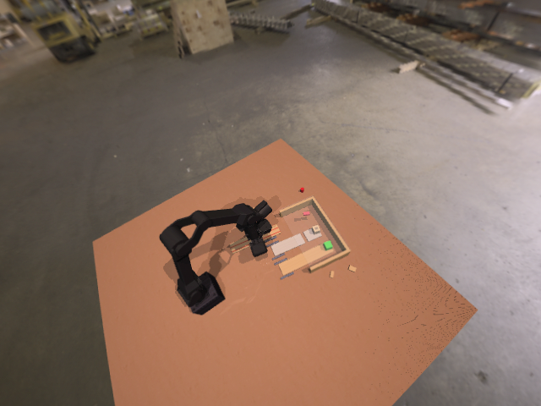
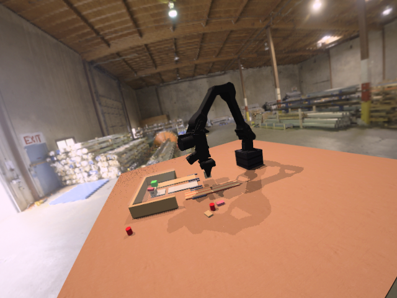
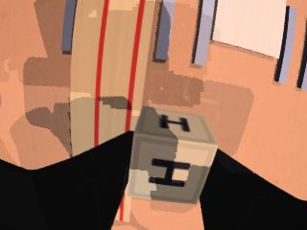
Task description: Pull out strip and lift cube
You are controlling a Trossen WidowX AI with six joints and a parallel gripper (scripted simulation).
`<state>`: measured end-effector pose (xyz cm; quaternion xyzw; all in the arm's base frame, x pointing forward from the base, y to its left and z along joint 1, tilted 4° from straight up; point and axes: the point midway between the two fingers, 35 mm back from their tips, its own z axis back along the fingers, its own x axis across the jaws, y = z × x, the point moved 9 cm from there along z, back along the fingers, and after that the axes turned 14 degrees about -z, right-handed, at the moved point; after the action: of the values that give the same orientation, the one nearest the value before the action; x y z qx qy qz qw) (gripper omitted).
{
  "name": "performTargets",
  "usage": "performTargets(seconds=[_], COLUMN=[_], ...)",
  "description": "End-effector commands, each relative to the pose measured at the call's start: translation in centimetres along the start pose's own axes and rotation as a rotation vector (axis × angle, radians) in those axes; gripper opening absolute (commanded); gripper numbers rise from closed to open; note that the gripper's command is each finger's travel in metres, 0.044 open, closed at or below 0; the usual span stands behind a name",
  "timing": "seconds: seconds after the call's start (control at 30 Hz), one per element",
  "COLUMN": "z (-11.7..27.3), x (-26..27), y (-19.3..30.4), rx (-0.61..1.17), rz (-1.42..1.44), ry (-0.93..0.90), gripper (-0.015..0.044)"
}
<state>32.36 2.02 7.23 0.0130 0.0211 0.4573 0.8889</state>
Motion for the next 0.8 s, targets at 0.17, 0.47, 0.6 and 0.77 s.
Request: performTargets(seconds=[0.17,0.47,0.6,0.77], z=[1.0,3.6,3.6,3.6], x=[-1.0,-1.0,-1.0,-1.0], y=[1.2,1.3,1.3,1.3], rx=[-0.006,-0.006,-0.006,-0.006], rz=[0.006,0.006,0.006,0.006], ry=[-0.001,-0.001,-0.001,-0.001], gripper=[0.0000,0.0000,0.0000,0.0000])
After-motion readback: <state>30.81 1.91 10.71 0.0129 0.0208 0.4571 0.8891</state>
